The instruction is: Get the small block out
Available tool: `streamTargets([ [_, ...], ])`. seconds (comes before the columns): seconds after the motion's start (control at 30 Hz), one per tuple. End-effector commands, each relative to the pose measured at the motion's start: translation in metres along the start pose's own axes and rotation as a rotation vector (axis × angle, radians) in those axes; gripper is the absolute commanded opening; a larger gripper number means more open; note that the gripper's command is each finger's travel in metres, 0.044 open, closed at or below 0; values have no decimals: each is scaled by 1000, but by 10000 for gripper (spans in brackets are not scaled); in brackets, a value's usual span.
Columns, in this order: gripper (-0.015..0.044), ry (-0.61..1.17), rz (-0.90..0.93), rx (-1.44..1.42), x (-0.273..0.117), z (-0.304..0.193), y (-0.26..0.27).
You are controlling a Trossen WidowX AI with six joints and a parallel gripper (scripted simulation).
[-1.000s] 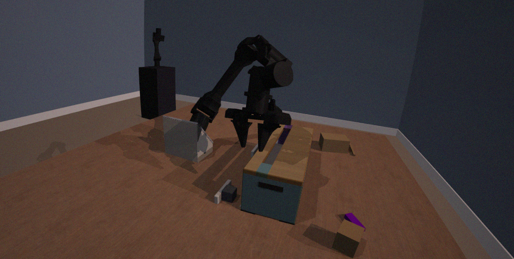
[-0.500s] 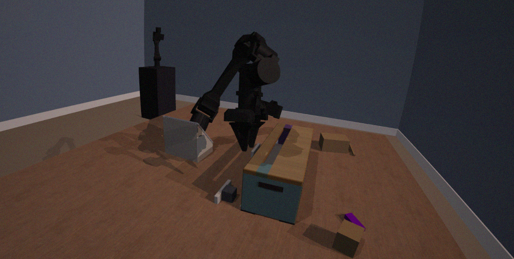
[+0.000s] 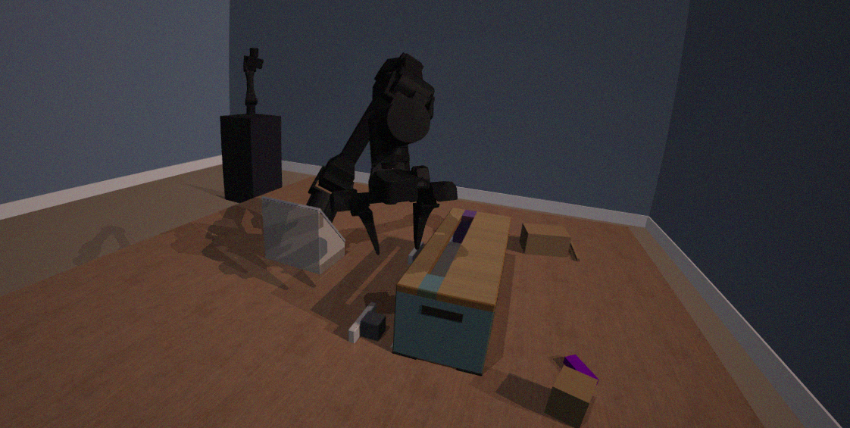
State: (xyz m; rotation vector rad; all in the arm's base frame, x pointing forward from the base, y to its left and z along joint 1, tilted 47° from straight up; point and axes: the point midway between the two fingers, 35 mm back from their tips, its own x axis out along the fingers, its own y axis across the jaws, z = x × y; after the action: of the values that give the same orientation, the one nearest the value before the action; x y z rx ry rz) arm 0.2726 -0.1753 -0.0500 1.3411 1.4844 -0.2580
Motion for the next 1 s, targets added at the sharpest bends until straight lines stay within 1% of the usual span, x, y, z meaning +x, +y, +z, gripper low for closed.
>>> streamTargets([
  [0.0, 285, 82, 103, 942, -1, 1, -13],
  [0.53, 285, 283, 128, 2088, -5, 3, -26],
  [0.6, 285, 292, 126, 2129, -6, 3, -26],
  [0.97, 285, 292, 126, 2129, -6, 3, -26],
])
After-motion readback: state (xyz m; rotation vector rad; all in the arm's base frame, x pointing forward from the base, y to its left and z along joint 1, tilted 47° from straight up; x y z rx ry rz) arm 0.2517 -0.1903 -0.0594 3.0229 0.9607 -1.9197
